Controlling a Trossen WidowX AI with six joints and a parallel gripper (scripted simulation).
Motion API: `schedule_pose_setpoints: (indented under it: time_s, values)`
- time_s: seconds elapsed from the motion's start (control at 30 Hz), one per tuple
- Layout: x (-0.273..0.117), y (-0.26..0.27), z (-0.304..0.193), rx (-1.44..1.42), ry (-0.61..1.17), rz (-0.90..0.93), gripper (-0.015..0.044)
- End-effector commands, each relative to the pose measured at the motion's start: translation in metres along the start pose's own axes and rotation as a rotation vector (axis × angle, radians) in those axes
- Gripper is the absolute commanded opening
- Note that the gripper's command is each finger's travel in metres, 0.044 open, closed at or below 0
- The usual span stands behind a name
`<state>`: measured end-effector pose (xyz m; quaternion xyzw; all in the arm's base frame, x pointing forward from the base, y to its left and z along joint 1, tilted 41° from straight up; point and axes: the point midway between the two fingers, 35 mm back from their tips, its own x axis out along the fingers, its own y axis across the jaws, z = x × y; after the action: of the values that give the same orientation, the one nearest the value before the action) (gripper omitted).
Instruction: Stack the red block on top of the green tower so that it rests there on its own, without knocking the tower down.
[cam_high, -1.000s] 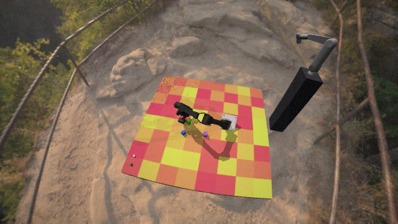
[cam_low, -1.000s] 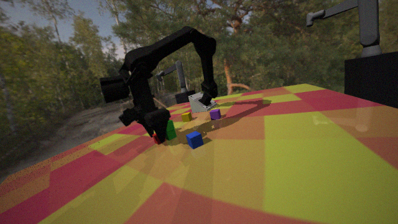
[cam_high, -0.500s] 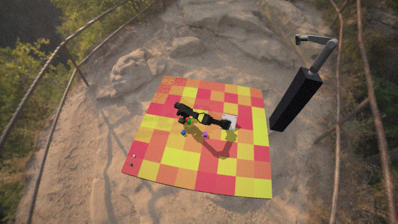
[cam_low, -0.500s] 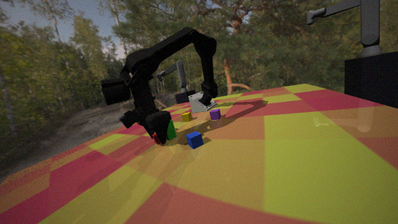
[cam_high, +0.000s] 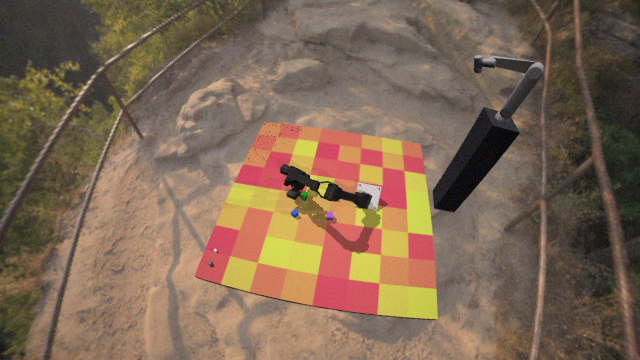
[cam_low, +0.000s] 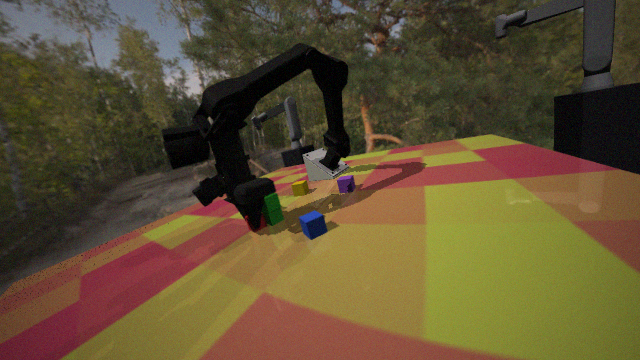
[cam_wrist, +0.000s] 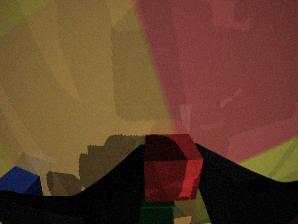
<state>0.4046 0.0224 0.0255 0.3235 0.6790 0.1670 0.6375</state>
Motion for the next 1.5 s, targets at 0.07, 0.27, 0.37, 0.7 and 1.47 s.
schedule_pose_setpoints:
  time_s: [0.07, 0.27, 0.37, 0.7, 1.47]
  values:
    - [0.000, 0.000, 0.000, 0.003, -0.001, 0.003, 0.0085]
    - [-0.009, 0.000, 0.000, 0.003, -0.001, 0.002, 0.0000]
    - [-0.023, 0.000, 0.000, 0.003, -0.001, 0.002, 0.0000]
    - [-0.070, -0.001, 0.000, 0.004, -0.001, 0.000, 0.0000]
    - [-0.119, 0.001, -0.004, 0.005, 0.000, -0.002, 0.0000]
